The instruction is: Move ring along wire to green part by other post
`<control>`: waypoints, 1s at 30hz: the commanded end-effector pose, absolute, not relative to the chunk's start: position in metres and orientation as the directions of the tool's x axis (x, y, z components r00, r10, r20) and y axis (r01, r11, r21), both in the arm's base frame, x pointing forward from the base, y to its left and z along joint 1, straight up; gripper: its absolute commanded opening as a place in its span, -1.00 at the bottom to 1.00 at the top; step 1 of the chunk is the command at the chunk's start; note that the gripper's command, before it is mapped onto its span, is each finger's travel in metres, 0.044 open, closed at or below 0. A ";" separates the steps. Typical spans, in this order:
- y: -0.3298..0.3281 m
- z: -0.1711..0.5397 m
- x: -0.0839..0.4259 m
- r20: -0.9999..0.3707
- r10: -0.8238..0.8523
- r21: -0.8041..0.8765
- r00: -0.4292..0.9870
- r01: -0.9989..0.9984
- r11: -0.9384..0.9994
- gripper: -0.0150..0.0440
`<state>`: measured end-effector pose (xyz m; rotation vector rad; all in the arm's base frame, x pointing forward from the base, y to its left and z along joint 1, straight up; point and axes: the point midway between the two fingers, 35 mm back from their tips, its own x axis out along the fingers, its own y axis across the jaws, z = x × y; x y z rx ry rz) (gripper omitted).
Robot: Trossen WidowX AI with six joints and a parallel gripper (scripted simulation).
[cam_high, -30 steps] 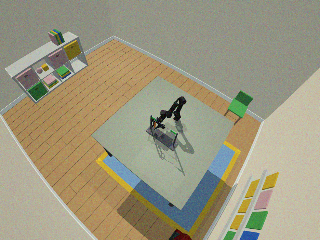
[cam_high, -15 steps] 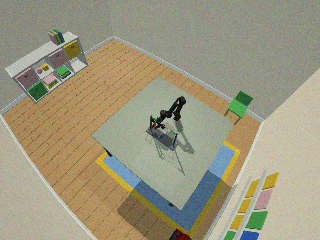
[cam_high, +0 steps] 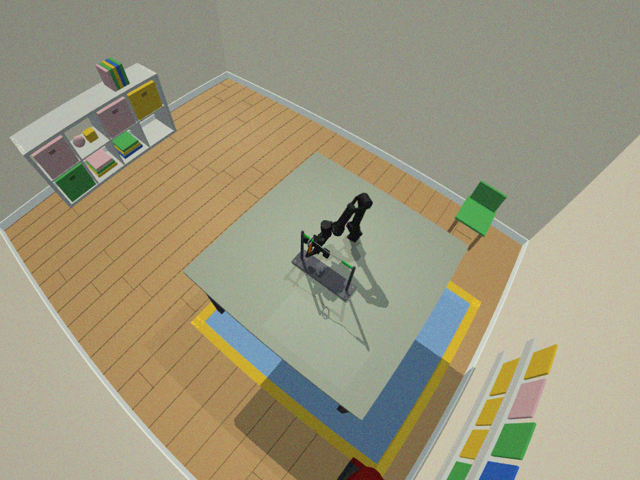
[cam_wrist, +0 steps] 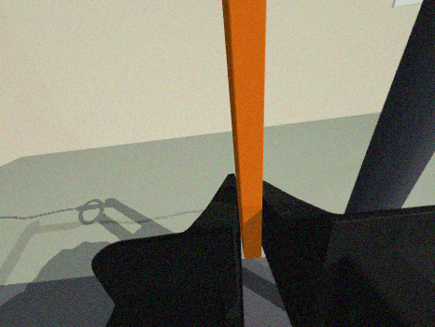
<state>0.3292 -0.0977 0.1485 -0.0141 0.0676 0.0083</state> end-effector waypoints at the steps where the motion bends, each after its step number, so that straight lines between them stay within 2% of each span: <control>1: -0.098 0.149 0.329 -0.068 0.008 -0.014 0.998 -0.009 1.000 -1.00; 30: -0.097 0.164 0.329 -0.066 0.006 -0.012 0.998 -0.007 1.000 -1.00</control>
